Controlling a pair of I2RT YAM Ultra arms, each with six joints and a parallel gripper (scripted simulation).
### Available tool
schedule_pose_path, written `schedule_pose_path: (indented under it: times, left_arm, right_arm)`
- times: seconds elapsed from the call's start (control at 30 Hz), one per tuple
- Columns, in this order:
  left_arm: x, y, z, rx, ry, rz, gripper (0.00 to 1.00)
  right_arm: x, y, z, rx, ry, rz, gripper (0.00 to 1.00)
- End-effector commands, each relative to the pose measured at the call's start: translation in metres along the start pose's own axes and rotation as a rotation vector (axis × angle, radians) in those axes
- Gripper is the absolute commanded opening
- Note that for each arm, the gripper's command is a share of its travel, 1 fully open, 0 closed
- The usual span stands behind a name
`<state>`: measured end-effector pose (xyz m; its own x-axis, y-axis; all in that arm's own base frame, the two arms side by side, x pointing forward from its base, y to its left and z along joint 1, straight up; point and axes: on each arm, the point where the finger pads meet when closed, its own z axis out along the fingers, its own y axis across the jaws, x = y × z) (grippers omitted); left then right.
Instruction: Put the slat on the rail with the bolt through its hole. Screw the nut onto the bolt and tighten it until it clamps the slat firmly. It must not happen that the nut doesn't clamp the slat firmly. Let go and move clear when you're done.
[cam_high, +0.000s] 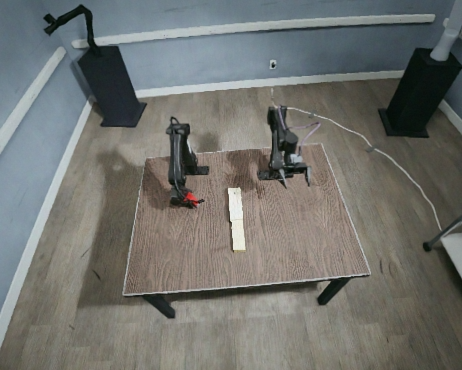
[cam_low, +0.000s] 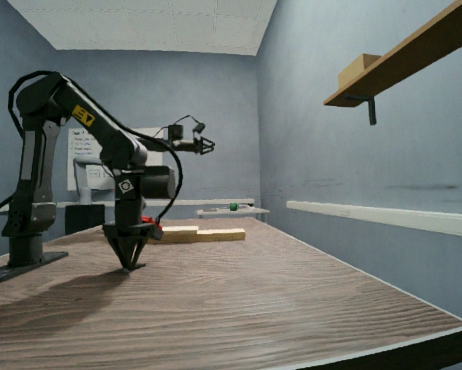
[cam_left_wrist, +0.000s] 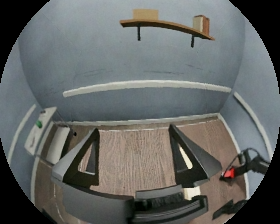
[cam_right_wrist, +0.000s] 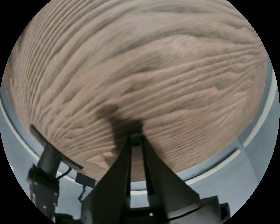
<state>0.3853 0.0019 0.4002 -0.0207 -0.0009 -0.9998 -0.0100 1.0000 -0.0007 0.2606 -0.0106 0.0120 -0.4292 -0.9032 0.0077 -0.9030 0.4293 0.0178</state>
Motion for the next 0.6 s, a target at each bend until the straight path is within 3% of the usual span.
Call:
schedule_pose_path:
  times: [0.0, 0.57]
  left_arm:
    - [-0.012, -0.001, -0.005, 0.01, -0.033, 0.001, 1.0]
    - [-0.012, -0.001, -0.005, 0.01, -0.033, 0.001, 1.0]
  right_arm:
    - [-0.003, -0.009, -0.02, 0.034, -0.014, 0.0, 0.12]
    - [-0.002, -0.009, -0.04, 0.032, -0.014, 0.001, 0.12]
